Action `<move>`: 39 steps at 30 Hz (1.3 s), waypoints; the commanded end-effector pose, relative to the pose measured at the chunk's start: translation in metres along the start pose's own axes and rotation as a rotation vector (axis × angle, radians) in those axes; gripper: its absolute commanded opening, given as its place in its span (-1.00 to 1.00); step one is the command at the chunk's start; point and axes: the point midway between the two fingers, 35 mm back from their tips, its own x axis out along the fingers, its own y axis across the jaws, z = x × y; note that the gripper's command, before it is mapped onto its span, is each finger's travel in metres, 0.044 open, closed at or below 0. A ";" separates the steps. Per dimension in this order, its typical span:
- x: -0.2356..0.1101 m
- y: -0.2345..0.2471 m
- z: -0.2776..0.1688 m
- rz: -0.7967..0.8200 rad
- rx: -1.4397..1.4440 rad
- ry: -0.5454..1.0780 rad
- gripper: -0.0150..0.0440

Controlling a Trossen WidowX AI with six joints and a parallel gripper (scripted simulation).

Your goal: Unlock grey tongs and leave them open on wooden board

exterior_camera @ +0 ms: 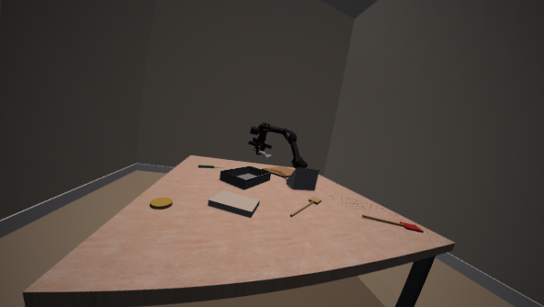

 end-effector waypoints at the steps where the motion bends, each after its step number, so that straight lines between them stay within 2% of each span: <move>1: -0.008 -0.023 0.014 0.006 0.044 -0.015 -1.00; 7: -0.020 -0.060 0.031 0.010 0.120 -0.034 -1.00; 11: -0.021 -0.065 0.032 0.010 0.129 -0.035 -1.00; 39: 0.006 -0.150 0.055 -0.041 0.310 0.120 -1.00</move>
